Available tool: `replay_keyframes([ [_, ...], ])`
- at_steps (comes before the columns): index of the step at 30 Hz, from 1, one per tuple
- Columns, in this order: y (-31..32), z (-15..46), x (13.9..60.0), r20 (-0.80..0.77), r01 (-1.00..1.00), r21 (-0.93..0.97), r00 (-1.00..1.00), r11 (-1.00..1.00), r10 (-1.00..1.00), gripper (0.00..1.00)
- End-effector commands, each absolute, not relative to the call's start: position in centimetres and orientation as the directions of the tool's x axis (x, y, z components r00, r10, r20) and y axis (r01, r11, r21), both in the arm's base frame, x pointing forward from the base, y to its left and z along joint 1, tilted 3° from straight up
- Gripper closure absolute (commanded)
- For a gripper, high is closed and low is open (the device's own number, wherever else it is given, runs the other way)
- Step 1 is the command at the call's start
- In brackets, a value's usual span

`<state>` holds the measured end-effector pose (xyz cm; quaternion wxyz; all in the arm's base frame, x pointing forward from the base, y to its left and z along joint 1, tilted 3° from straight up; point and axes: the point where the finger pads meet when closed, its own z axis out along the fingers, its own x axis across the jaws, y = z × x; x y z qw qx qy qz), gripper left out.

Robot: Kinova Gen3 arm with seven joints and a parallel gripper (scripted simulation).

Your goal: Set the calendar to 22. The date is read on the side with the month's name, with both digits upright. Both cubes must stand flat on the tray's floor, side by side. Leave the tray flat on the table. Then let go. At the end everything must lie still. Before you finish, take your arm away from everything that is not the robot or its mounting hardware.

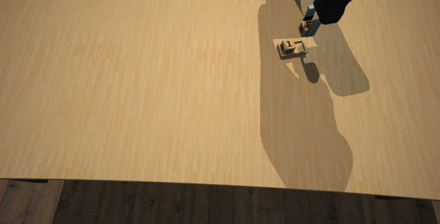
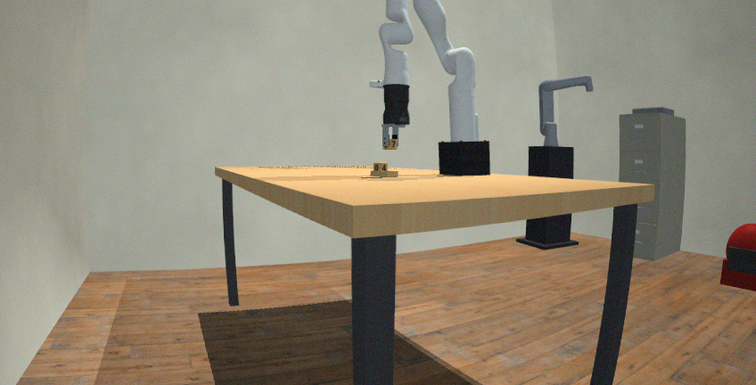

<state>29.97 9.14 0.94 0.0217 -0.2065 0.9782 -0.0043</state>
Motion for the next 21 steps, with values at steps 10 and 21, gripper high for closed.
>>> replay_keyframes([
  [10,8.8,3.7,30.5,-0.048,-0.394,-0.016,-0.918,0.919,-0.394,0.40],
  [21,8.8,3.9,30.5,-0.047,-0.394,-0.016,-0.918,0.919,-0.394,0.40],
])
